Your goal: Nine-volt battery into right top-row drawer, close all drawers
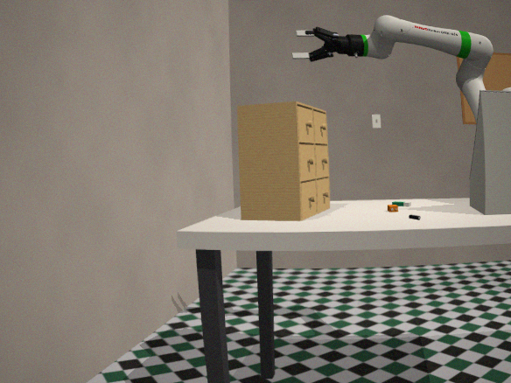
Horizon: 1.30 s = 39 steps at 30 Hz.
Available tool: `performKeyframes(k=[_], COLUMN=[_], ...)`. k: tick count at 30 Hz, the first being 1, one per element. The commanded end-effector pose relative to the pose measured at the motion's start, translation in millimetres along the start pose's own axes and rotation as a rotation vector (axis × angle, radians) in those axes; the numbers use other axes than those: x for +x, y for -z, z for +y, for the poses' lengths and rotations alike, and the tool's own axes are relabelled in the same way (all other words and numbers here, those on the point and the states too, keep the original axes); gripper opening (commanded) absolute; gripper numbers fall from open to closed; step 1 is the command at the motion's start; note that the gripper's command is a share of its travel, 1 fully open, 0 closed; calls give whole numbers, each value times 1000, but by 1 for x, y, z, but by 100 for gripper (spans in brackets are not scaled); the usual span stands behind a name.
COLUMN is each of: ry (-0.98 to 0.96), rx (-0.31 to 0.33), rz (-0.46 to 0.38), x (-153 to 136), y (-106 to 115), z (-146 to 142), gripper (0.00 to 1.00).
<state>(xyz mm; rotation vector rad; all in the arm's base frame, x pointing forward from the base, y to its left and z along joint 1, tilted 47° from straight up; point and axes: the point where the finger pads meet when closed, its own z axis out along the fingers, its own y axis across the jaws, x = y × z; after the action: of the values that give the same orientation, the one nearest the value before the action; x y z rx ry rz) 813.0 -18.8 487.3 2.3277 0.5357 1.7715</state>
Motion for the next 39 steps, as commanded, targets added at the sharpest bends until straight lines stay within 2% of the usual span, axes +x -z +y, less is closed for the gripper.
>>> performKeyframes(k=[1, 3, 4, 6, 8, 9, 10, 11, 12, 13, 14, 15, 16, 17, 20, 21, 22, 23, 24, 25, 26, 27, 28, 29, 30, 31, 32, 33, 35, 37, 39], ry=[-47, -47, -66, -96, -96, -109, -109, -122, -122, -134, -134, -144, -144, -153, -153, -160, -166, -166, -170, -170, -173, -173, -174, -174, -172, -172, -170, -170, -159, -159, -142], rx=[40, 40, 58, 89, 89, 101, 101, 112, 112, 121, 121, 126, 126, 130, 130, 130, 128, 128, 122, 122, 114, 114, 102, 102, 87, 87, 70, 70, 27, 27, -26], rz=[103, 103, 88, -23, -23, -82, -82, -142, -142, -203, -203, -266, -266, -330, -330, -393, -457, -457, -521, -521, -584, -584, -647, -647, -708, -708, -767, -767, -879, -879, -982], x=[65, 65, 65, 25, 25, 5, 5, -17, -17, -38, -38, -60, -60, -82, -82, -104, -126, -126, -147, -147, -167, -167, -187, -187, -206, -206, -224, -224, -257, -257, -285], y=[21, 21, 20, 4, 4, -3, -3, -7, -7, -11, -11, -13, -13, -14, -14, -13, -11, -11, -7, -7, -2, -2, 4, 4, 11, 11, 19, 19, 38, 38, 59], z=[-27, -27, -41, -72, -72, -87, -87, -103, -103, -119, -119, -134, -134, -149, -149, -163, -176, -176, -189, -189, -201, -201, -212, -212, -222, -222, -230, -230, -245, -245, -255], gripper=[100, 100, 100, 100, 100, 100, 100, 100, 100, 100, 100, 100, 100, 100, 100, 100, 100, 100, 100, 100, 100, 100, 100, 100, 100, 100, 100, 100, 100, 100, 100])
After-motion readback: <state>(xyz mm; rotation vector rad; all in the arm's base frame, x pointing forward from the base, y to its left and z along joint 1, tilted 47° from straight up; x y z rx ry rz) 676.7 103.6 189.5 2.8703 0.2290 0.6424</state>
